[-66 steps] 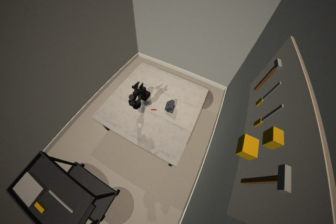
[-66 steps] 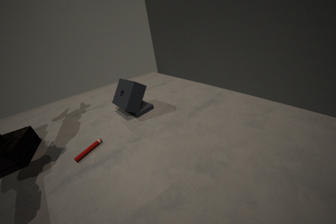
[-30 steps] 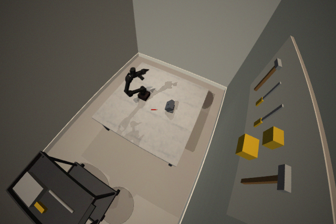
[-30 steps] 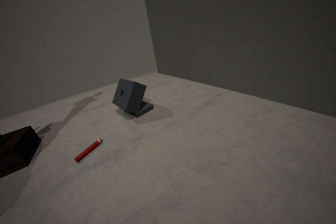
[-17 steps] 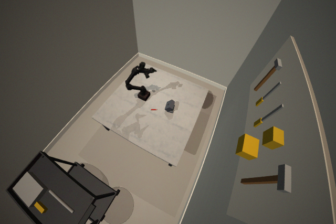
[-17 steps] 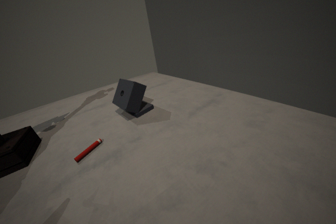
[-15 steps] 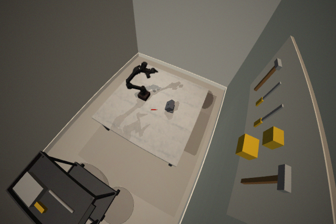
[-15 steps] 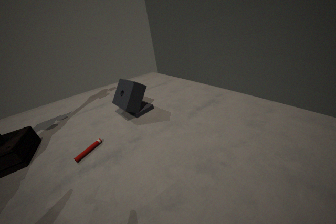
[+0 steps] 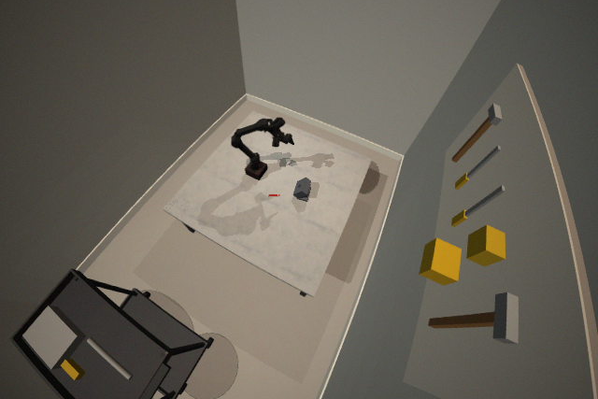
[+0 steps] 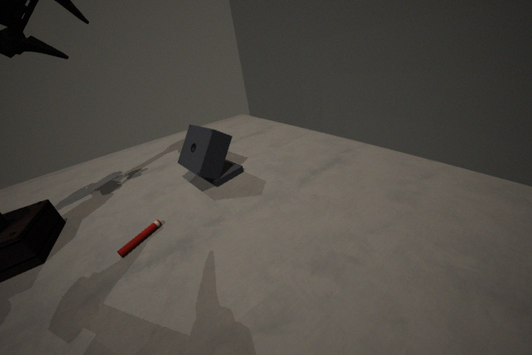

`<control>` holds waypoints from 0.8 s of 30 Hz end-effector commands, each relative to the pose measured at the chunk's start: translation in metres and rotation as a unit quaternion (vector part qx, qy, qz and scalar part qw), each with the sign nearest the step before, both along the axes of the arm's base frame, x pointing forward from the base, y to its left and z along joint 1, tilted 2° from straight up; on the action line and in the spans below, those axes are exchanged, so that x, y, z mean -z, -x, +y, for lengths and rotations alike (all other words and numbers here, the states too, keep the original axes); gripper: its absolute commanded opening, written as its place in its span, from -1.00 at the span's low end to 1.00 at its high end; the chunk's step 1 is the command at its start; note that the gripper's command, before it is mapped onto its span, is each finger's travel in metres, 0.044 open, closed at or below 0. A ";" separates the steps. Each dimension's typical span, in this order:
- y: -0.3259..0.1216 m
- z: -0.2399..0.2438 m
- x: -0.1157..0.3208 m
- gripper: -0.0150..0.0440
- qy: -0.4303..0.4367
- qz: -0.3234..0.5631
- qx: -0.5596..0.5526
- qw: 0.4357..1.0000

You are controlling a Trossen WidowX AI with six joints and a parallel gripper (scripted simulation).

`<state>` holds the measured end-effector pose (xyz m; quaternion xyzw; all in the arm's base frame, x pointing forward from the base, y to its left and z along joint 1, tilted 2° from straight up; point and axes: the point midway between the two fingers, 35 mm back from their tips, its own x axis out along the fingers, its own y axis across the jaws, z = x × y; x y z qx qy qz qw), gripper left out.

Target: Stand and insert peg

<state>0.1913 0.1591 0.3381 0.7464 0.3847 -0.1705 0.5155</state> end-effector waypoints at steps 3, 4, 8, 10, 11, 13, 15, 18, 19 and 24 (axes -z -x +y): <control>-0.043 -0.012 0.045 1.00 0.046 0.062 0.072 0.994; -0.050 -0.015 0.053 1.00 0.053 0.072 0.083 0.993; -0.067 -0.030 0.079 1.00 0.074 0.111 0.115 0.984; -0.075 -0.039 0.092 1.00 0.083 0.131 0.131 0.979; -0.078 -0.043 0.098 1.00 0.086 0.140 0.138 0.977; -0.082 -0.050 0.107 1.00 0.091 0.153 0.148 0.973; -0.086 -0.055 0.114 1.00 0.095 0.164 0.158 0.969; -0.098 -0.072 0.136 1.00 0.104 0.196 0.191 0.956; -0.101 -0.078 0.143 1.00 0.107 0.208 0.203 0.951; -0.113 -0.111 0.181 1.00 0.117 0.265 0.258 0.922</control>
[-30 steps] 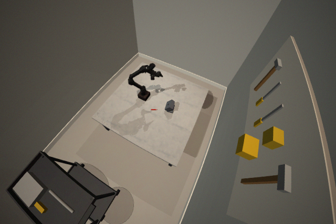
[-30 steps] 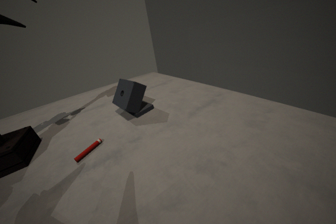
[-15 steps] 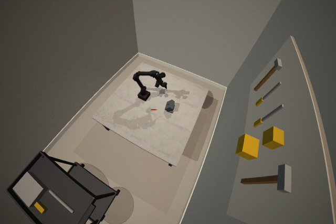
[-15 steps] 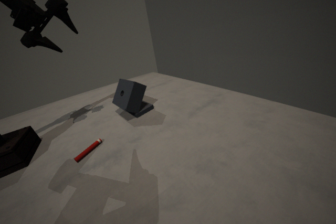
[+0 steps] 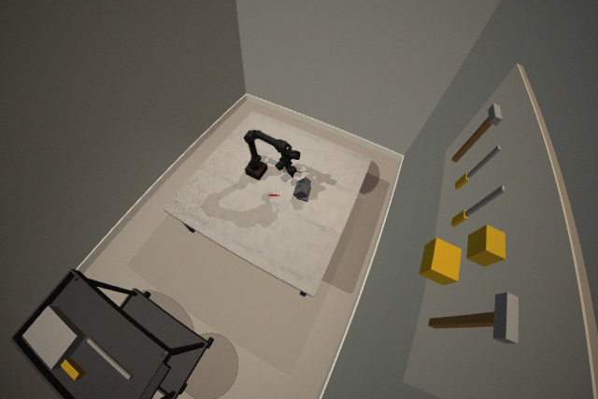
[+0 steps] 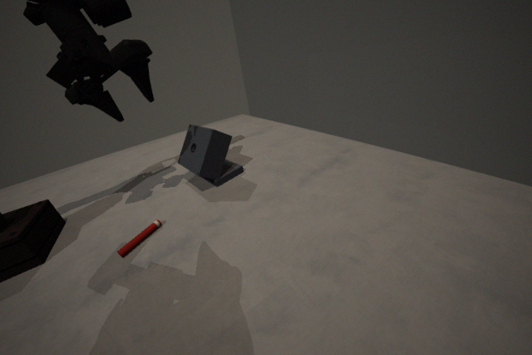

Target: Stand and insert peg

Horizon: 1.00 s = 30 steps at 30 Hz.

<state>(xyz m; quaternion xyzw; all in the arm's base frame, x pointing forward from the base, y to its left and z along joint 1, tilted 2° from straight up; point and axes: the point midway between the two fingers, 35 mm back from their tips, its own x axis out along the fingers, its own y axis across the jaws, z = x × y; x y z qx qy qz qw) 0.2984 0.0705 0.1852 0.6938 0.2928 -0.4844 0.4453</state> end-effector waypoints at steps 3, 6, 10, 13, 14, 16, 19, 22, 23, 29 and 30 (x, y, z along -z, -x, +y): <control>-0.009 -0.043 0.051 1.00 0.011 0.077 0.079 0.994; -0.009 -0.065 0.073 1.00 0.014 0.112 0.116 0.987; -0.004 -0.093 0.103 1.00 0.013 0.159 0.165 0.973; 0.002 -0.109 0.121 1.00 0.011 0.188 0.194 0.963; 0.004 -0.113 0.125 1.00 0.010 0.194 0.201 0.960; 0.006 -0.116 0.128 1.00 0.010 0.200 0.207 0.958; 0.006 -0.116 0.128 1.00 0.010 0.200 0.207 0.958; 0.005 -0.116 0.131 1.00 0.010 0.200 0.207 0.958; 0.005 -0.116 0.132 1.00 0.009 0.200 0.207 0.958; 0.004 -0.116 0.142 1.00 0.009 0.201 0.207 0.958; 0.003 -0.116 0.144 1.00 0.009 0.201 0.207 0.958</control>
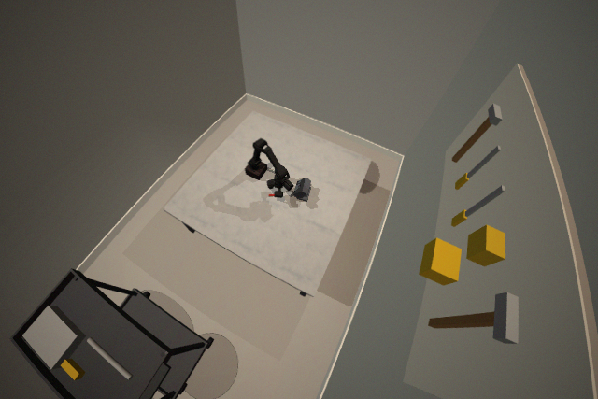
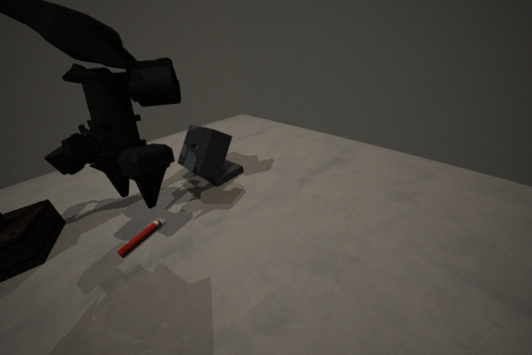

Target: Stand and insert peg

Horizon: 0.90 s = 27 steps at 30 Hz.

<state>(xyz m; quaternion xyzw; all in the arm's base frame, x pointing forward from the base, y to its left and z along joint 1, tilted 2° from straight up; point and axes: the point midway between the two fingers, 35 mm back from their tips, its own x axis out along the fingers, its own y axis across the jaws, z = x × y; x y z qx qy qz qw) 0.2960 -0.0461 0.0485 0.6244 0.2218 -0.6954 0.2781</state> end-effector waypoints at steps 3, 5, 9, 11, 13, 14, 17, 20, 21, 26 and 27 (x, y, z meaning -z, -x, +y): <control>0.000 0.000 0.012 1.00 -0.002 0.003 0.003 1.000; 0.000 0.000 0.015 1.00 -0.002 0.003 0.003 1.000; 0.000 0.001 0.022 1.00 -0.002 0.003 0.003 1.000; -0.001 0.001 0.025 1.00 -0.002 0.003 0.003 1.000; -0.001 0.001 0.028 1.00 -0.002 0.003 0.003 1.000; -0.001 0.001 0.030 1.00 -0.002 0.003 0.003 1.000; -0.001 0.001 0.035 1.00 -0.002 0.003 0.003 1.000; -0.001 0.001 0.040 1.00 -0.002 0.003 0.003 1.000; -0.001 0.001 0.041 1.00 -0.002 0.003 0.003 1.000; -0.001 0.001 0.050 1.00 -0.002 0.003 0.003 1.000; -0.001 0.001 0.051 1.00 -0.002 0.003 0.003 1.000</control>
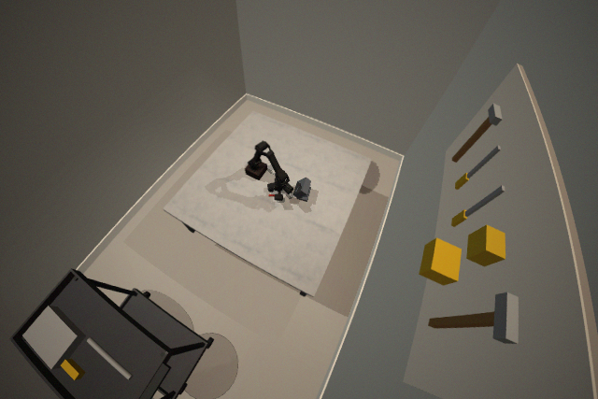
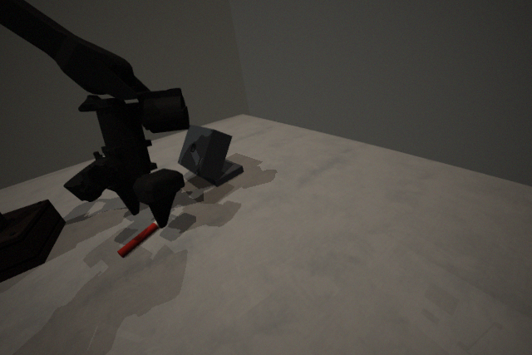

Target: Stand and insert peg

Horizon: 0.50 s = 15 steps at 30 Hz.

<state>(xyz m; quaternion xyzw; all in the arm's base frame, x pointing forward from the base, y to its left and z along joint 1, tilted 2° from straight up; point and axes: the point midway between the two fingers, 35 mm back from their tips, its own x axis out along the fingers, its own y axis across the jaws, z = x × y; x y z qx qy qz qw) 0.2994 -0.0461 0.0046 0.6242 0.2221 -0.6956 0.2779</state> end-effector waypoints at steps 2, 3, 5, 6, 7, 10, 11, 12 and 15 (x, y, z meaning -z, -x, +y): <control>0.002 0.001 0.010 1.00 -0.001 0.002 0.003 1.000; 0.002 0.001 0.012 1.00 -0.001 0.002 0.003 1.000; 0.002 0.001 0.015 1.00 -0.001 0.002 0.003 1.000; 0.002 0.001 0.017 1.00 -0.001 0.002 0.003 1.000; 0.002 0.001 0.018 1.00 -0.001 0.002 0.003 1.000; 0.003 0.001 0.022 1.00 -0.001 0.002 0.003 1.000; 0.003 0.001 0.022 1.00 -0.001 0.002 0.003 1.000; 0.003 0.001 0.022 0.91 -0.001 0.002 0.003 1.000; 0.003 0.001 0.022 0.64 -0.001 0.002 0.003 1.000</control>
